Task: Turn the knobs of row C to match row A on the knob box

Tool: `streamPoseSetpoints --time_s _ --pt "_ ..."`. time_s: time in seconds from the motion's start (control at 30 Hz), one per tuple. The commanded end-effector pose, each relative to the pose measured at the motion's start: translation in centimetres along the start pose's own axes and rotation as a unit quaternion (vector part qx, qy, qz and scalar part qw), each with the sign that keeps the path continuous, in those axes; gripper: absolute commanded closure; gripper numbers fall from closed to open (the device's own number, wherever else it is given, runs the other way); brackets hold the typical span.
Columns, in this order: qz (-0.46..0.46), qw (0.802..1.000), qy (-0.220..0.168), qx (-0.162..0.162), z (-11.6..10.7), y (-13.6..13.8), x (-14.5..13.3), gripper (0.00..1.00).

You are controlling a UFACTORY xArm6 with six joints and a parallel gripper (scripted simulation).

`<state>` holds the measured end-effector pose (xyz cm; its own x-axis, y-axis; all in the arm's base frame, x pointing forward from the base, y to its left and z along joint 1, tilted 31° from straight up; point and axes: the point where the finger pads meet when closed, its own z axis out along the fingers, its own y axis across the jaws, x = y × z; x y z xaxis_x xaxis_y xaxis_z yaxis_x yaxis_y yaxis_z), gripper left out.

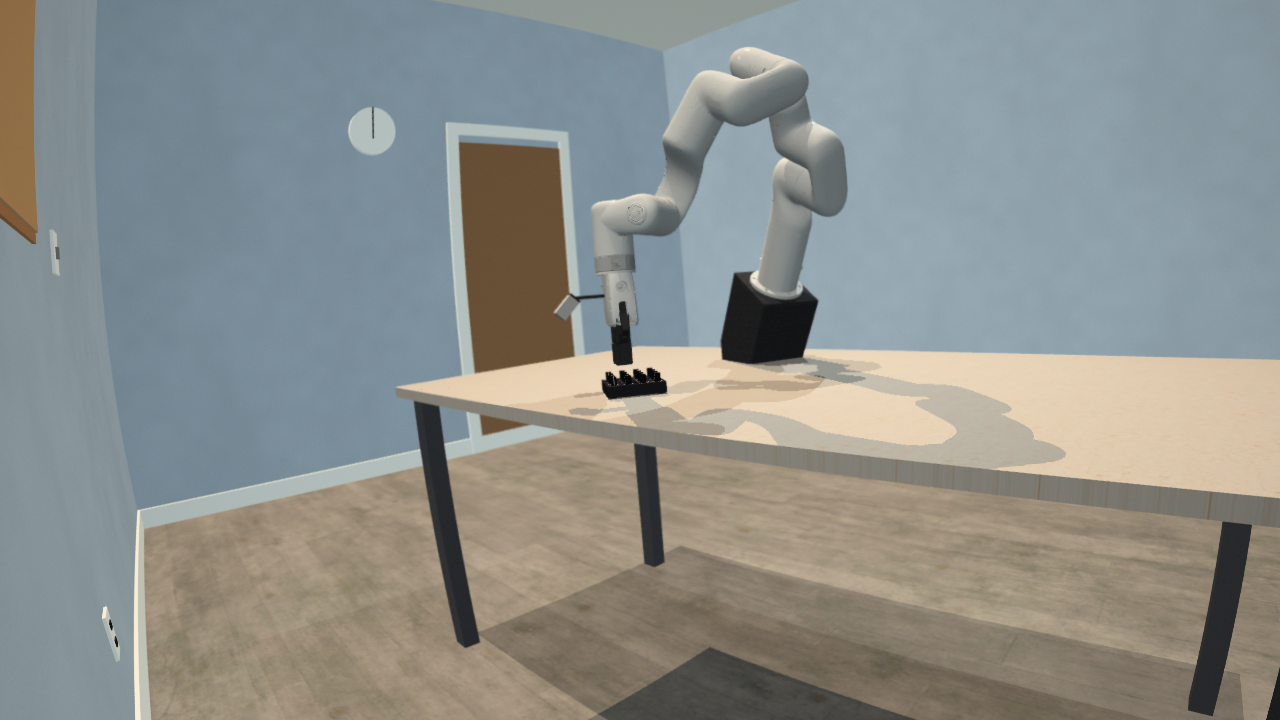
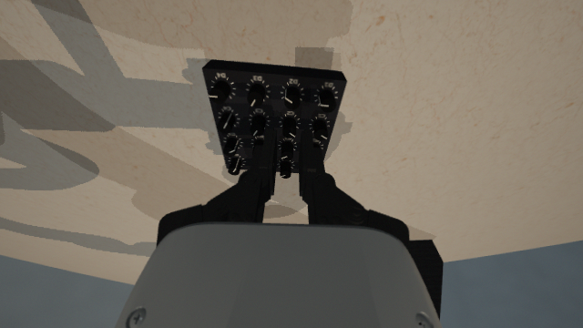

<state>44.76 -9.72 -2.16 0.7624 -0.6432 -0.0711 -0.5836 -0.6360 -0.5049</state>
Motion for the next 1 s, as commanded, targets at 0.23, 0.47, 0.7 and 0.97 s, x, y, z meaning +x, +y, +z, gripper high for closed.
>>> streamPoseSetpoints --time_s 0.23,0.47,0.7,0.97 --pt "0.0 1.0 0.001 0.0 0.85 -0.01 0.1 0.81" --pt "0.0 1.0 0.001 0.0 1.0 0.0 0.1 0.81" --pt "0.0 1.0 0.001 0.0 1.02 0.0 0.1 0.81" --pt "0.0 1.0 0.001 0.0 1.02 0.0 0.1 0.81"
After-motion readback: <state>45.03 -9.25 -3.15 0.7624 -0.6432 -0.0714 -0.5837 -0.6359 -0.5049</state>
